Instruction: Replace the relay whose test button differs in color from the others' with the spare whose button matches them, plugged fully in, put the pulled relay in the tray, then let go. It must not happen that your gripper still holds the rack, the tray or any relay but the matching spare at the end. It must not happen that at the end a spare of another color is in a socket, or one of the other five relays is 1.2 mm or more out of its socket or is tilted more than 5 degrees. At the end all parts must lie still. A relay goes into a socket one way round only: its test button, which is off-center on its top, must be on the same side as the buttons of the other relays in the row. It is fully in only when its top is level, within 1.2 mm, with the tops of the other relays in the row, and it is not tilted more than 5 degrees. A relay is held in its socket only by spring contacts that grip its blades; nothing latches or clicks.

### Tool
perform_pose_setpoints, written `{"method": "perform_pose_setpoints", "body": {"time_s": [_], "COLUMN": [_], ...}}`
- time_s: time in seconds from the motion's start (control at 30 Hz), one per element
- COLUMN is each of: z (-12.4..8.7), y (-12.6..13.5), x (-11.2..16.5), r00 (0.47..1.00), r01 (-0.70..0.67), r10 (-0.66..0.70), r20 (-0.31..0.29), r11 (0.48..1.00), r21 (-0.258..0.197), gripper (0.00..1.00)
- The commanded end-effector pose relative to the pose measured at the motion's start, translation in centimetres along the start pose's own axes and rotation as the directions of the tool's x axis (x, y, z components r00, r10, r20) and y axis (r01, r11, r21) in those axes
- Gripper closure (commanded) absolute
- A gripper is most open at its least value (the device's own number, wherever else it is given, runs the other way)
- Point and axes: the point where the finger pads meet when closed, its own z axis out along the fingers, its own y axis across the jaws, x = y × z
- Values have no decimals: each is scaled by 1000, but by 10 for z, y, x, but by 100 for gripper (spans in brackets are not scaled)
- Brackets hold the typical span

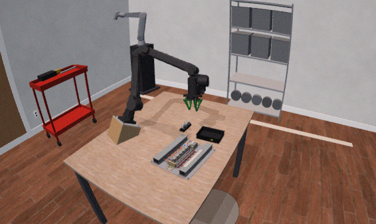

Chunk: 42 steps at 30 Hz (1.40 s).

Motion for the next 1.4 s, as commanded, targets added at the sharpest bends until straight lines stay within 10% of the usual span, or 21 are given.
{"method": "perform_pose_setpoints", "body": {"time_s": [0.0,1.0,1.37], "z": [-15,3,54], "y": [-11,-42,-78], "x": [-7,19,96], "r00": [1000,999,995], "r01": [5,36,90], "r10": [-6,-36,-86], "r20": [16,20,55], "r11": [999,999,994], "r21": [40,19,-66], "gripper": [41,41,41]}}
